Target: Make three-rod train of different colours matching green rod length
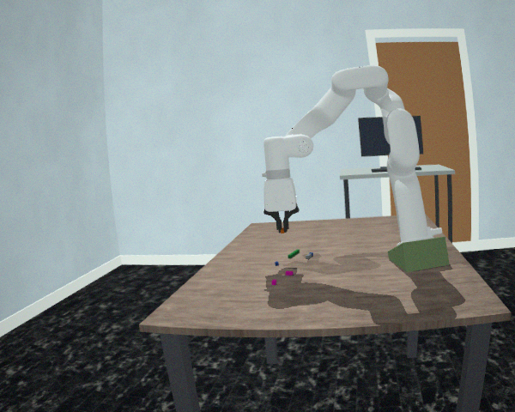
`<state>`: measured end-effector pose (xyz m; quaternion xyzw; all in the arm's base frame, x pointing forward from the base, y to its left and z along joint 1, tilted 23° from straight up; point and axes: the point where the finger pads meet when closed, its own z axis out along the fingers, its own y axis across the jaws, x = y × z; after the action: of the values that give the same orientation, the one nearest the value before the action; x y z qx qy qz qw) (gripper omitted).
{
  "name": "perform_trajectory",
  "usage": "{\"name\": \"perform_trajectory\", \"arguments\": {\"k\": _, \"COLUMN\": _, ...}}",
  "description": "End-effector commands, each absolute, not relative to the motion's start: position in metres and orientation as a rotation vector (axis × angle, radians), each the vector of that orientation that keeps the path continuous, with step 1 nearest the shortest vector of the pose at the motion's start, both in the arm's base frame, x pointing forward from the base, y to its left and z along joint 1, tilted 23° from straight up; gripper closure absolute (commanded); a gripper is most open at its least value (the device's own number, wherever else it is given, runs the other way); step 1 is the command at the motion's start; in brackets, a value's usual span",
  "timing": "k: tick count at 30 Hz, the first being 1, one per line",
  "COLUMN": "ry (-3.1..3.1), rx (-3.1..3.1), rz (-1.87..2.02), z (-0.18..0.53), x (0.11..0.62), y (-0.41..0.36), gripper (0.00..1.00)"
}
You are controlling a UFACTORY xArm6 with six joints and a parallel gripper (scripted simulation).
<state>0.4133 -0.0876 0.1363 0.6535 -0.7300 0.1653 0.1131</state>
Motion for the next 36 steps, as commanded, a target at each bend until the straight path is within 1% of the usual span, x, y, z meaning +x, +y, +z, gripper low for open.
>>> {"name": "perform_trajectory", "arguments": {"k": 1, "ry": -2.147, "rx": 1.916, "rz": 0.491, "z": 0.138, "x": 0.414, "y": -0.087, "gripper": 0.96}}
{"name": "perform_trajectory", "arguments": {"k": 3, "ry": -2.209, "rx": 1.858, "rz": 0.501, "z": 0.138, "x": 0.402, "y": -0.086, "gripper": 0.96}}
{"name": "perform_trajectory", "arguments": {"k": 5, "ry": -2.326, "rx": 1.737, "rz": 0.521, "z": 0.135, "x": 0.377, "y": -0.083, "gripper": 0.96}}
{"name": "perform_trajectory", "arguments": {"k": 8, "ry": -2.401, "rx": 1.652, "rz": 0.534, "z": 0.133, "x": 0.360, "y": -0.081, "gripper": 0.96}}
{"name": "perform_trajectory", "arguments": {"k": 12, "ry": -2.436, "rx": 1.610, "rz": 0.540, "z": 0.131, "x": 0.352, "y": -0.081, "gripper": 0.96}}
{"name": "perform_trajectory", "arguments": {"k": 28, "ry": -2.438, "rx": 1.609, "rz": 0.540, "z": 0.130, "x": 0.351, "y": -0.081, "gripper": 0.96}}
{"name": "perform_trajectory", "arguments": {"k": 36, "ry": -2.438, "rx": 1.608, "rz": 0.541, "z": 0.114, "x": 0.352, "y": -0.088, "gripper": 0.96}}
